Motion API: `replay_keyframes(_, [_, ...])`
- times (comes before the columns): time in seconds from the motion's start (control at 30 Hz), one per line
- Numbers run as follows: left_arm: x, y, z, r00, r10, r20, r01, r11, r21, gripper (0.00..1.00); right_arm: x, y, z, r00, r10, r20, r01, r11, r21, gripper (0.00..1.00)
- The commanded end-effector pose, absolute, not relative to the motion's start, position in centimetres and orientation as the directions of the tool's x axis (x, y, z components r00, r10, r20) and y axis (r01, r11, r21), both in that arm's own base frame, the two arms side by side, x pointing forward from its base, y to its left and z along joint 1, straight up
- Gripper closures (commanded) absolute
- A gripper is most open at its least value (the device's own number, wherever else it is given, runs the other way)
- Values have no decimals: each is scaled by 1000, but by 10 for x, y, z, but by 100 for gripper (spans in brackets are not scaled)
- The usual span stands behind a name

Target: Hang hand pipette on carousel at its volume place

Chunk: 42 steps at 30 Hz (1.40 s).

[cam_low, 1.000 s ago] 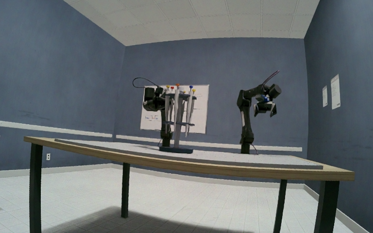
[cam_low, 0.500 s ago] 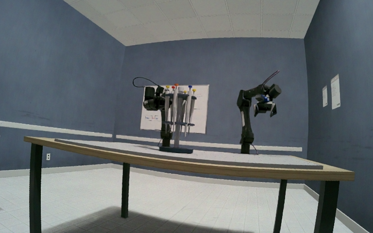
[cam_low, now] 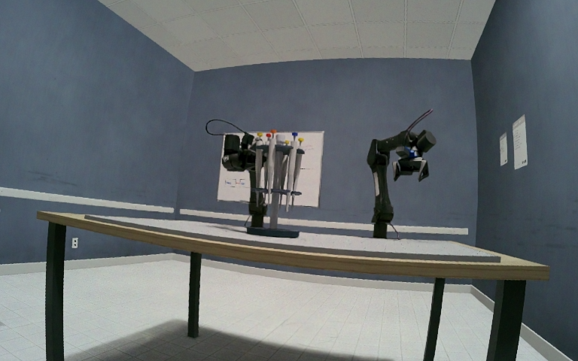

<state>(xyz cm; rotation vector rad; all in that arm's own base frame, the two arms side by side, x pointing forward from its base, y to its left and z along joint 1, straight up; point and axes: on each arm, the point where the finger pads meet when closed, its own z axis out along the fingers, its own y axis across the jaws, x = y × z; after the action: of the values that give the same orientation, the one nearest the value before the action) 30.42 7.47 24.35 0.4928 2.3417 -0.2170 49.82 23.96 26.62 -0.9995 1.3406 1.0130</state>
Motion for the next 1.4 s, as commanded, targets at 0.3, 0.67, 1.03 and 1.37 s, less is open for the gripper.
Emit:
replay_keyframes(0.3, [308, 76, 253, -636, 299, -712, 418, 909, 8, 0, 488, 247, 295, 48, 6, -999, -971, 235, -45, 88])
replay_keyframes(0.67, [308, 76, 253, -636, 299, -712, 418, 909, 8, 0, 499, 238, 276, 13, 0, -1000, -983, 182, -12, 88])
replay_keyframes(1.03, [308, 76, 253, -636, 299, -712, 418, 909, 8, 0, 488, 247, 294, 50, 6, -999, -997, 52, -50, 88])
replay_keyframes(1.37, [308, 76, 253, -636, 299, -712, 418, 909, 8, 0, 488, 247, 294, 50, 6, -999, -997, 52, -50, 88])
